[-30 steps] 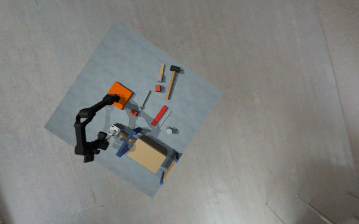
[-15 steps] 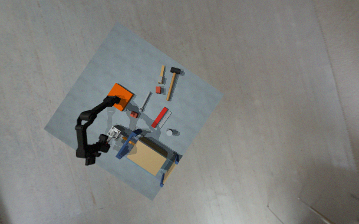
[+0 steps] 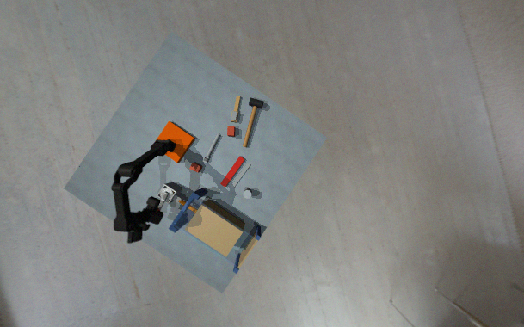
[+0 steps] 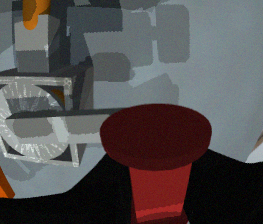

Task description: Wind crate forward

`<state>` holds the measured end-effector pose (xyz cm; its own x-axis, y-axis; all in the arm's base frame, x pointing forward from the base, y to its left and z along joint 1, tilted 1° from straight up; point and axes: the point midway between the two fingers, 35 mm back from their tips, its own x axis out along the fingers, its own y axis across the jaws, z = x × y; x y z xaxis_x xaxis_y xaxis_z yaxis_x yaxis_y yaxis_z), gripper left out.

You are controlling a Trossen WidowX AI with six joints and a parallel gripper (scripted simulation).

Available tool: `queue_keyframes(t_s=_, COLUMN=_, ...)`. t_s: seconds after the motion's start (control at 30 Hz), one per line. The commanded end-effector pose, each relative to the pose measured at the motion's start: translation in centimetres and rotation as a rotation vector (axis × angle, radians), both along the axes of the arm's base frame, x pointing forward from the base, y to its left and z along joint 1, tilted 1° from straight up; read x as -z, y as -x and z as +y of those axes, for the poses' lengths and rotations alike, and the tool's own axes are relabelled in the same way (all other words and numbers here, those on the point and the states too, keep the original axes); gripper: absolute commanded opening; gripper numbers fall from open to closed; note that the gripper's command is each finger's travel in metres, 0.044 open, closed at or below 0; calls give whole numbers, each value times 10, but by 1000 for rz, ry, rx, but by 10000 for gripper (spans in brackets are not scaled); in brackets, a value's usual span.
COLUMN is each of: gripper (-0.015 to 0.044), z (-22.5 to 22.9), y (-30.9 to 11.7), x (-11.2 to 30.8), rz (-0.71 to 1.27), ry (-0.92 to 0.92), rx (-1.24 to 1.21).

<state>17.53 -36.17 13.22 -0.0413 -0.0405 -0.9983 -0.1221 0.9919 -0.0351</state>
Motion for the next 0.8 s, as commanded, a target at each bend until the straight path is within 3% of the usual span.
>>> queue_keyframes(t_s=0.0, gripper=0, z=7, y=-25, x=-1, rz=-41, ry=-5, rx=-30)
queue_keyframes(t_s=0.77, gripper=0, z=21, y=-51, x=0, rz=-43, ry=-6, rx=-30)
